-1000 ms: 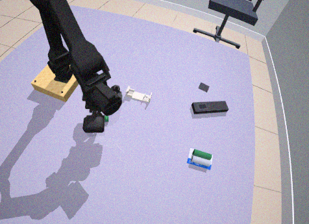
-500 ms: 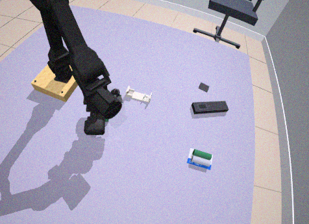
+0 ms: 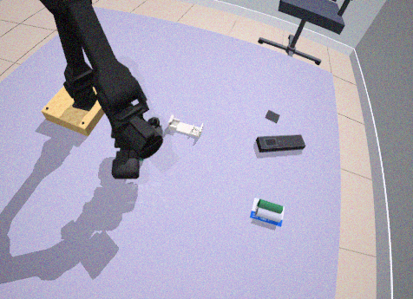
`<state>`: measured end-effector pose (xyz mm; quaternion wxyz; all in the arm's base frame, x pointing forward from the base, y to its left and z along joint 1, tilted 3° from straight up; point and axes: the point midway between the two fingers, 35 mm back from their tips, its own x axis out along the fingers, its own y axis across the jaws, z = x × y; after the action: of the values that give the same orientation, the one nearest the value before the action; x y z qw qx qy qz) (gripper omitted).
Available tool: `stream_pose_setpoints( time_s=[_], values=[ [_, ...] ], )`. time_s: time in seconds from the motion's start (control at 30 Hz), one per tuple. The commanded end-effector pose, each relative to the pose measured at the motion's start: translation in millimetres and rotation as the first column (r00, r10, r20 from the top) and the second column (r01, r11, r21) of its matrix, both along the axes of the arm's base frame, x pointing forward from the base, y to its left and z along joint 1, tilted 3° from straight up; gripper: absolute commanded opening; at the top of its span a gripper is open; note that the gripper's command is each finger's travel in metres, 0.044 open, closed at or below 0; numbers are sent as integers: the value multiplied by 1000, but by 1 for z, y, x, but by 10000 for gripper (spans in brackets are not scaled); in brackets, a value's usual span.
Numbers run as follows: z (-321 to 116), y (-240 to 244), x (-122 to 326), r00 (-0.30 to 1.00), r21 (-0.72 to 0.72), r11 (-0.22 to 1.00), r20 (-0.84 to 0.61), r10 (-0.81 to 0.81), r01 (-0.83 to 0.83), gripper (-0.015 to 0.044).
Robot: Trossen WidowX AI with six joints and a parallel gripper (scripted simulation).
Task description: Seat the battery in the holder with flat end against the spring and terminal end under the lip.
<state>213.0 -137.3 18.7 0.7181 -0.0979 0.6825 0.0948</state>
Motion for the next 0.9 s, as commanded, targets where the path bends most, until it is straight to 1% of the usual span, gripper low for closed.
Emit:
stream_pose_setpoints(
  time_s=[0.0, 0.07, 0.2, 0.3, 0.57, 0.87],
  values=[
    [29, -2, 2, 1000, -9, 1000, 19, -1, 1, 69],
    [42, -1, 0, 1000, -9, 1000, 19, -1, 1, 69],
    [44, -1, 1, 1000, -9, 1000, 19, -3, 3, 69],
    [47, 8, 13, 999, -3, 999, 19, -36, 36, 69],
    [60, 44, 55, 991, 1, 992, 27, -129, 129, 69],
    [73, 99, 93, 969, 16, 969, 29, -246, 245, 69]
  ],
)
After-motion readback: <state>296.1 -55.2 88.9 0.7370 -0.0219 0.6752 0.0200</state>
